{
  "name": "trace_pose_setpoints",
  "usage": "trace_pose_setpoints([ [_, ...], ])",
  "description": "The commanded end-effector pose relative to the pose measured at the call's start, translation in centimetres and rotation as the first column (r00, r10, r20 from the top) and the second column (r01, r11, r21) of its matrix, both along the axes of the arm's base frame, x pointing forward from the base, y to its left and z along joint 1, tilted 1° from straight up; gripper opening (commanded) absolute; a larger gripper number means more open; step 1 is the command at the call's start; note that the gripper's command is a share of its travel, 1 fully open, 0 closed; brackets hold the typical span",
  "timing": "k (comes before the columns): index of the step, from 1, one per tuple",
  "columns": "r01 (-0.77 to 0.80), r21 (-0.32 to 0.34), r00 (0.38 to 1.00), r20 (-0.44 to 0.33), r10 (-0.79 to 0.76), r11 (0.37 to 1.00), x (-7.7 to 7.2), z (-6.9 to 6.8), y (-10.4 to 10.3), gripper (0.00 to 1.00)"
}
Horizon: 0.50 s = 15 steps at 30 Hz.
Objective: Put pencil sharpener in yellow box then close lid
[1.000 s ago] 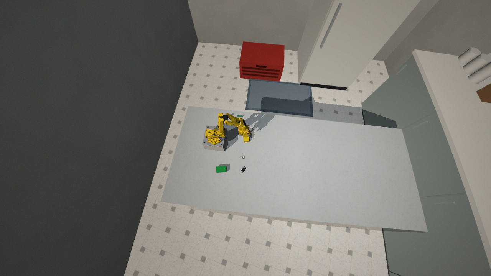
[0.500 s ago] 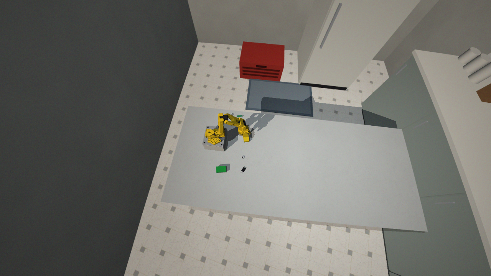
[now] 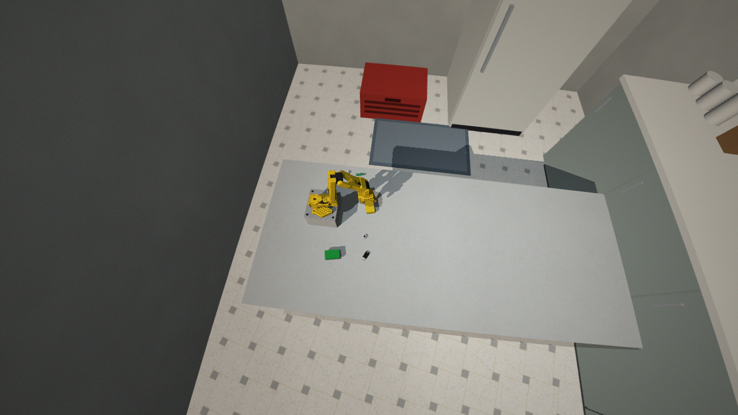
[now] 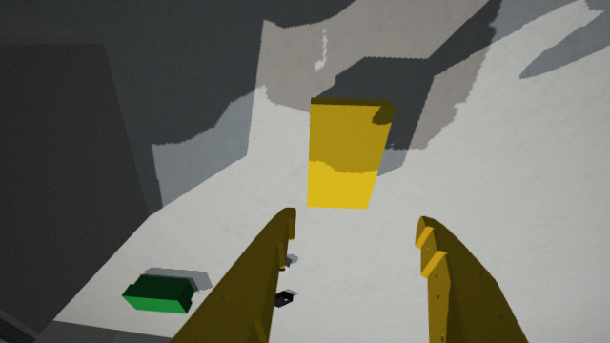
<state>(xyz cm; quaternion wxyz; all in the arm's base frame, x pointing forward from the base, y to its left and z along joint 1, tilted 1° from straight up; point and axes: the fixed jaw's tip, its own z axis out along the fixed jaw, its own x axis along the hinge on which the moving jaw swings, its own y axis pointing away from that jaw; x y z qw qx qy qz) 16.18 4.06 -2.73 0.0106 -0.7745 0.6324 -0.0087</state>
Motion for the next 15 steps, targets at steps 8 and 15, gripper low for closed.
trace_pose_setpoints([
  [8, -0.007, -0.003, 1.000, -0.016, 0.007, 1.000, -0.22, -0.47, 0.12, 0.29],
  [15, -0.007, -0.003, 1.000, -0.016, 0.007, 1.000, -0.13, -1.10, 0.14, 0.29],
])
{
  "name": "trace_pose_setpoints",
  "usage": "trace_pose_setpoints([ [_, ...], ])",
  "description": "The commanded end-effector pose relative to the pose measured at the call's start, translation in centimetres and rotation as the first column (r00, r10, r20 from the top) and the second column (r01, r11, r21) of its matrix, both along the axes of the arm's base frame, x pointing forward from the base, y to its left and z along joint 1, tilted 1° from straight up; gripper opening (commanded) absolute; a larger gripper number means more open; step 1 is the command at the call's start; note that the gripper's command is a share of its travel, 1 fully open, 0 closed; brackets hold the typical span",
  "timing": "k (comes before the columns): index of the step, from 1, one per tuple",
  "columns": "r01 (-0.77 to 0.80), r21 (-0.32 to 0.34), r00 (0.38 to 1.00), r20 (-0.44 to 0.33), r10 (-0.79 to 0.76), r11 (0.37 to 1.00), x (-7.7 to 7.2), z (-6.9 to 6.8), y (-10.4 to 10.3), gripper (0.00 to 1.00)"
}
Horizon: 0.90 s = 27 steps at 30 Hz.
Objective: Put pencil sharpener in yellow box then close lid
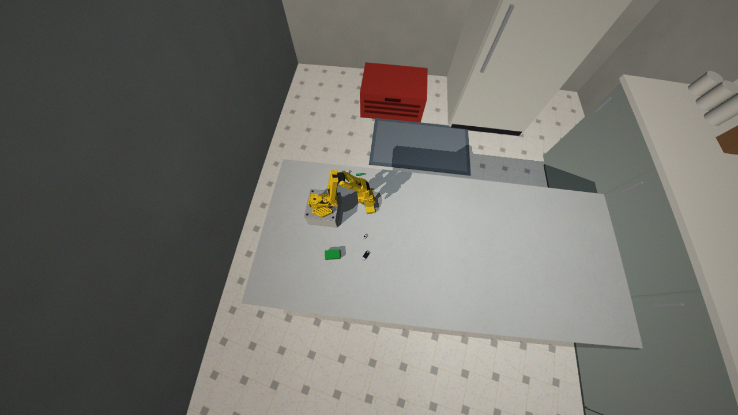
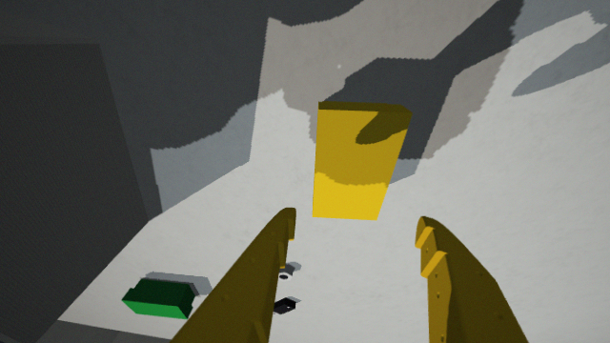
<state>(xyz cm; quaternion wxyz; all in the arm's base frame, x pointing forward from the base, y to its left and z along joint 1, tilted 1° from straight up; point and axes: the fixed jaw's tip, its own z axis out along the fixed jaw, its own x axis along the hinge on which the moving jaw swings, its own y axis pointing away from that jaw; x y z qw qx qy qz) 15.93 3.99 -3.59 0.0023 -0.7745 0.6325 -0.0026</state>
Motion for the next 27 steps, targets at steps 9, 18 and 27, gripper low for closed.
trace_pose_setpoints([
  [9, -0.007, 0.002, 1.000, 0.004, 0.007, 1.000, 0.2, -1.9, 0.2, 0.29],
  [18, -0.007, 0.002, 1.000, 0.004, 0.007, 1.000, 0.1, -3.2, 0.2, 0.29],
  [27, -0.007, 0.002, 1.000, 0.004, 0.007, 1.000, 0.0, -4.0, 0.2, 0.29],
])
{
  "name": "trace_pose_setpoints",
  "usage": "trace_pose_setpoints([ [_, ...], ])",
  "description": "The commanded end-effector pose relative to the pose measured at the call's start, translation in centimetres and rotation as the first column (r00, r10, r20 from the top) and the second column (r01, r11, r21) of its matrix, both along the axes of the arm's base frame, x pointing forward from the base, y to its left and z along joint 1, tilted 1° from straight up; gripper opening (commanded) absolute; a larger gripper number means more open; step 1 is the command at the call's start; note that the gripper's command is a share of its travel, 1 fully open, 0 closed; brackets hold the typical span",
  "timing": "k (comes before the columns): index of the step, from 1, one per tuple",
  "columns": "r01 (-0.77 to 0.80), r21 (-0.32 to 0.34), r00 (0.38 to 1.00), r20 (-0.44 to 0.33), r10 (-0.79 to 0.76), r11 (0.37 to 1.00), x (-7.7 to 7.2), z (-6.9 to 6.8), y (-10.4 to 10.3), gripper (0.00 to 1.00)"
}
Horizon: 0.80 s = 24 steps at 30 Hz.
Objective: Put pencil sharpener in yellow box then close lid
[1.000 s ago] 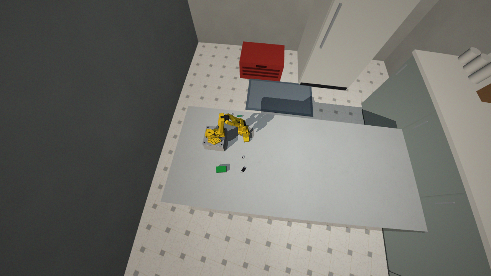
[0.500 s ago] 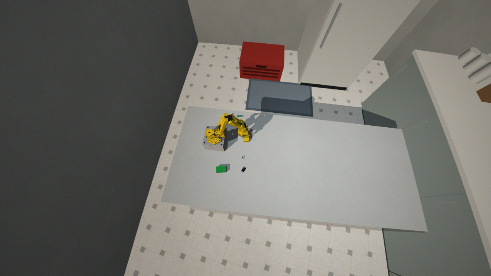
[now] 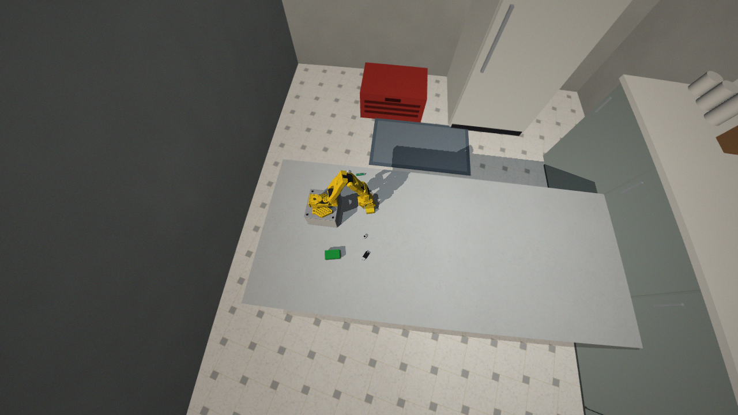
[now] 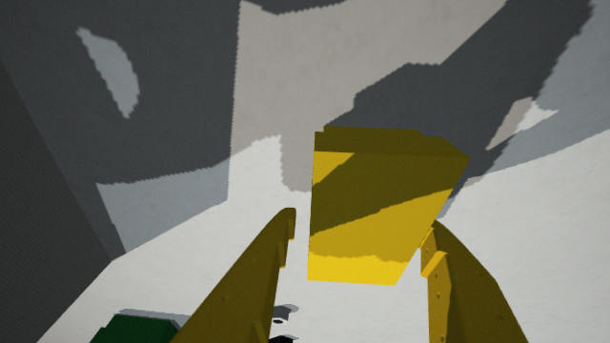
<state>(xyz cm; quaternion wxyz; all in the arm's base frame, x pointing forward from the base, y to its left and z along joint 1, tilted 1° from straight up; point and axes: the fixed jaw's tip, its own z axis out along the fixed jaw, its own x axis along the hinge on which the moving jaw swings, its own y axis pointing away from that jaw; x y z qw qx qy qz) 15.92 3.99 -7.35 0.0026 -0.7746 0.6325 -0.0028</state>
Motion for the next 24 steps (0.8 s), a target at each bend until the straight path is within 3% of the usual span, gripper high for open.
trace_pose_setpoints([
  [1, -0.007, 0.002, 1.000, 0.003, 0.007, 1.000, 0.04, -0.30, 0.19, 0.29],
  [24, -0.007, 0.002, 1.000, 0.003, 0.007, 1.000, 0.39, -0.33, 0.29, 0.29],
])
